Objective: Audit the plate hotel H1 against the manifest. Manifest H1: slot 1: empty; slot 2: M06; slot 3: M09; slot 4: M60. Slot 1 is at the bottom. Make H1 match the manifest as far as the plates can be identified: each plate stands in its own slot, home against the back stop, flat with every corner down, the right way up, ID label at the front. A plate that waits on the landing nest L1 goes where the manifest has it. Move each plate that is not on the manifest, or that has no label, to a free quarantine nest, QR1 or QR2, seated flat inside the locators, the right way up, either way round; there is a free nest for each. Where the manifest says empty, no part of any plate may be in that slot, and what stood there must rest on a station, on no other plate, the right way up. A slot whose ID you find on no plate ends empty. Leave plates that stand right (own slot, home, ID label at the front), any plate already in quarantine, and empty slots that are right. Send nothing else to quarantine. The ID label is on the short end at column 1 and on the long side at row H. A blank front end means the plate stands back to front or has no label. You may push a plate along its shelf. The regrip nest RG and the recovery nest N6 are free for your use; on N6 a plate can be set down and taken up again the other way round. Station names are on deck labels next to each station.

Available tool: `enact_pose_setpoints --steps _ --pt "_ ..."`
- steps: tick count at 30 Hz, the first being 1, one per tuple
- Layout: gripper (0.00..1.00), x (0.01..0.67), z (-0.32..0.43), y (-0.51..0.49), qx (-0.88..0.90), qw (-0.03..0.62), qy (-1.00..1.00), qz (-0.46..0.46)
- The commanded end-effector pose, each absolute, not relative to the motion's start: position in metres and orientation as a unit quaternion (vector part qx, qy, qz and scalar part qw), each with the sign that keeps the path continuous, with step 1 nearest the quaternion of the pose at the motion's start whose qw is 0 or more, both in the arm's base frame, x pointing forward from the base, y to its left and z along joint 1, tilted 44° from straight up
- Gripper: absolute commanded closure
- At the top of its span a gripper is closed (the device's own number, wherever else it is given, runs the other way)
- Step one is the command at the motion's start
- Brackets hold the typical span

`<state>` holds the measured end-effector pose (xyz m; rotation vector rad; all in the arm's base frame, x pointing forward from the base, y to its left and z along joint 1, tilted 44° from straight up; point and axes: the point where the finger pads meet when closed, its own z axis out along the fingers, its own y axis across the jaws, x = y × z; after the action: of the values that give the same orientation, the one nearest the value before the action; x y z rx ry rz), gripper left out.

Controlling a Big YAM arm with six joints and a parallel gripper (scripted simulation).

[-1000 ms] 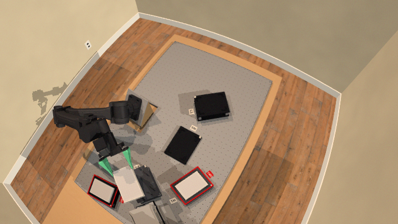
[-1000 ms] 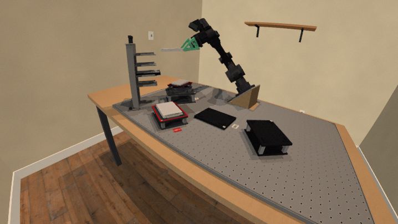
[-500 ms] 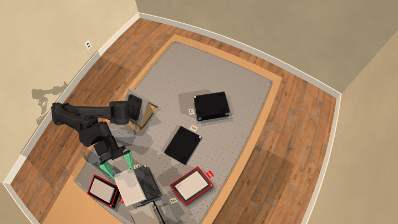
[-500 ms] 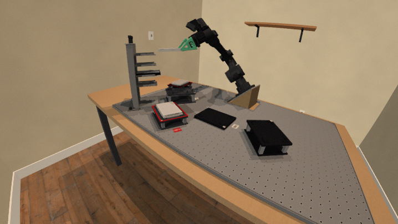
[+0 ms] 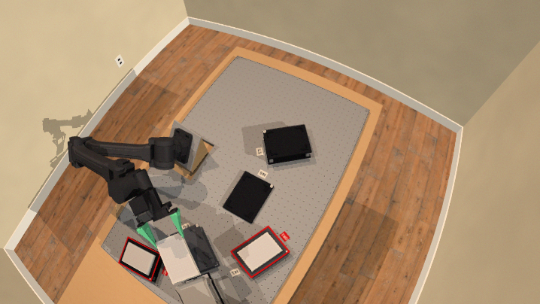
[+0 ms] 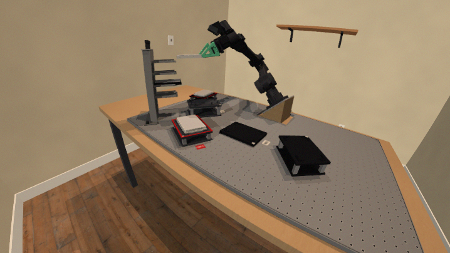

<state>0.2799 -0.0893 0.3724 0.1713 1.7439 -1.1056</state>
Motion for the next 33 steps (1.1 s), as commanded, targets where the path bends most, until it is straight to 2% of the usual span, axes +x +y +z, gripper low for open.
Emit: enact_pose_setpoints --steps 1,33 --pt "0.14 0.284 0.403 -0.093 0.087 0.526 0.712 -0.457" --pt "0.14 0.294 0.395 -0.097 0.08 0.521 0.717 -0.456"
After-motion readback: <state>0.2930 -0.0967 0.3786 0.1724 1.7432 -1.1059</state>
